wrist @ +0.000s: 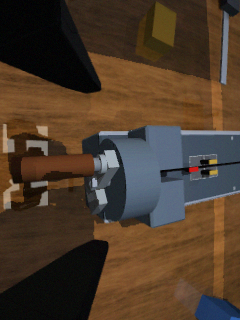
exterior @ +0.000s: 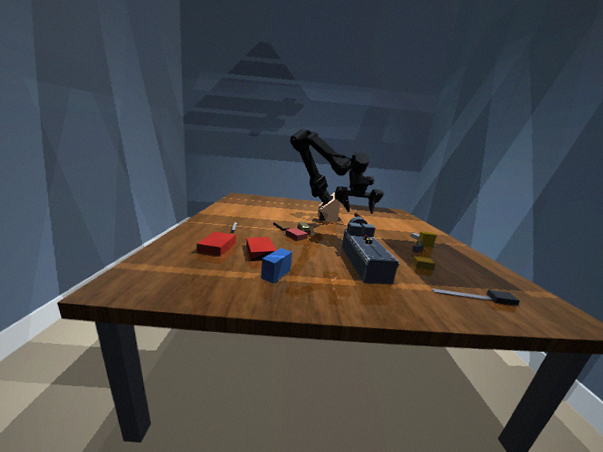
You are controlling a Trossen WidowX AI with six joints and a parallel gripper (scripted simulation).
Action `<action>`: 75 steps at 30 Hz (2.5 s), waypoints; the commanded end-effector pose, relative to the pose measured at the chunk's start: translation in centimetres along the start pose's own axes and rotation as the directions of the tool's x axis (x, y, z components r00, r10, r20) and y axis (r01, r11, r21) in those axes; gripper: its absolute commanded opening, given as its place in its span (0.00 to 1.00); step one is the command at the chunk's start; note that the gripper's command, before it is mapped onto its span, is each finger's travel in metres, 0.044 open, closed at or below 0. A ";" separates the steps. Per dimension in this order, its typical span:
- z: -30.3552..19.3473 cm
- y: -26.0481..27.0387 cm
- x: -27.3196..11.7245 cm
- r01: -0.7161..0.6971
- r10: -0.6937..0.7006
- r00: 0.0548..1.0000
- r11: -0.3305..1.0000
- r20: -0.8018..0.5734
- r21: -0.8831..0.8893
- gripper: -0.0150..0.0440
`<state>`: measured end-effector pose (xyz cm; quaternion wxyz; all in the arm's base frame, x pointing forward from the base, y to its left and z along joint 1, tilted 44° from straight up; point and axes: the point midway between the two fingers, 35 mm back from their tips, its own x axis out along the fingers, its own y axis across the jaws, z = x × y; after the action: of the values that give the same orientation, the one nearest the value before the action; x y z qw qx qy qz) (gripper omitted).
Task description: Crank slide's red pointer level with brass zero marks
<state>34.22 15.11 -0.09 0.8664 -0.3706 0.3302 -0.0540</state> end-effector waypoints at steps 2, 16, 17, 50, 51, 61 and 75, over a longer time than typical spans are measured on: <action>-1.1 0.2 0.7 -0.005 0.004 1.000 1.000 -0.011 -0.017 1.00; -2.8 0.1 2.2 -0.003 0.003 1.000 1.000 -0.010 -0.018 1.00; -2.9 0.1 2.3 -0.003 0.003 1.000 1.000 -0.010 -0.018 1.00; -3.5 0.0 2.9 -0.002 0.001 1.000 1.000 -0.009 -0.019 0.25; -3.5 -0.1 2.9 -0.002 0.001 1.000 1.000 -0.009 -0.019 0.25; -3.2 -0.7 2.6 -0.001 0.001 1.000 1.000 -0.009 -0.019 0.25; -3.0 -2.1 2.5 -0.001 0.001 1.000 1.000 -0.009 -0.020 0.25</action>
<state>34.54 11.47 -2.19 0.8604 -0.3783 0.3386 -0.0449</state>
